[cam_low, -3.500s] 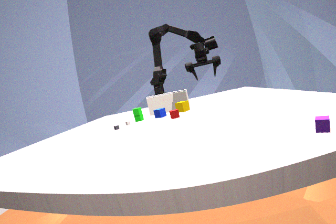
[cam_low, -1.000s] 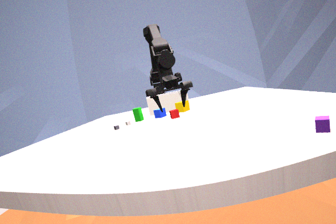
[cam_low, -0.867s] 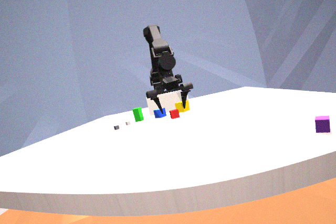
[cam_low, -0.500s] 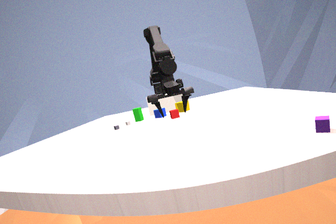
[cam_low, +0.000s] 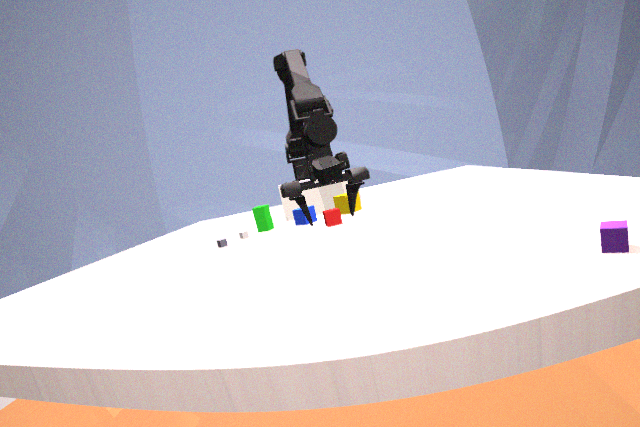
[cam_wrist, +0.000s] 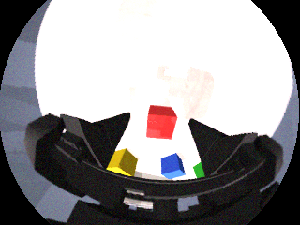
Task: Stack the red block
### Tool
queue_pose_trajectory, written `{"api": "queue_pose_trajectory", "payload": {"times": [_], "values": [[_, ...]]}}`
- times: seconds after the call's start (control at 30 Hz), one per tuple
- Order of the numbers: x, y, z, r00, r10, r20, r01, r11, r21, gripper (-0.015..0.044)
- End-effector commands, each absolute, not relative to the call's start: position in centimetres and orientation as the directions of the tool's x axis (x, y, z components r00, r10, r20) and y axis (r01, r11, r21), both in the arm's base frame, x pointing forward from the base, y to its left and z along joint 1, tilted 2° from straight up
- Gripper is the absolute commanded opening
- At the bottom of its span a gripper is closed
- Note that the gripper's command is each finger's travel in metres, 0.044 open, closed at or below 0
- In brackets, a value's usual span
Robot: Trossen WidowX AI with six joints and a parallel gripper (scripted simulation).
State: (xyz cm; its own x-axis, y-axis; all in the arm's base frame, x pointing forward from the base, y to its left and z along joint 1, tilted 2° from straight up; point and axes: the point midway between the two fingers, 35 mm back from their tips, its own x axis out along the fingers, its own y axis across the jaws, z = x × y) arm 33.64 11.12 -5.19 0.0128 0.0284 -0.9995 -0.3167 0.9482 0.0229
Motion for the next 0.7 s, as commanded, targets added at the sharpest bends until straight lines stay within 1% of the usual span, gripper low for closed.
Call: {"api": "queue_pose_trajectory", "payload": {"times": [0.0, 0.3, 0.57, 0.67], "values": [[33.62, 11.21, -5.19, 0.013, 0.034, -0.999, -0.316, 0.948, 0.028, 0.0387], [33.62, 11.21, -5.19, 0.013, 0.034, -0.999, -0.316, 0.948, 0.028, 0.0151], [33.62, 11.21, -5.19, 0.013, 0.034, -0.999, -0.316, 0.948, 0.028, 0.0098], [33.64, 11.18, -4.63, 0.013, 0.034, -0.999, -0.316, 0.948, 0.028, 0.0019]]}}
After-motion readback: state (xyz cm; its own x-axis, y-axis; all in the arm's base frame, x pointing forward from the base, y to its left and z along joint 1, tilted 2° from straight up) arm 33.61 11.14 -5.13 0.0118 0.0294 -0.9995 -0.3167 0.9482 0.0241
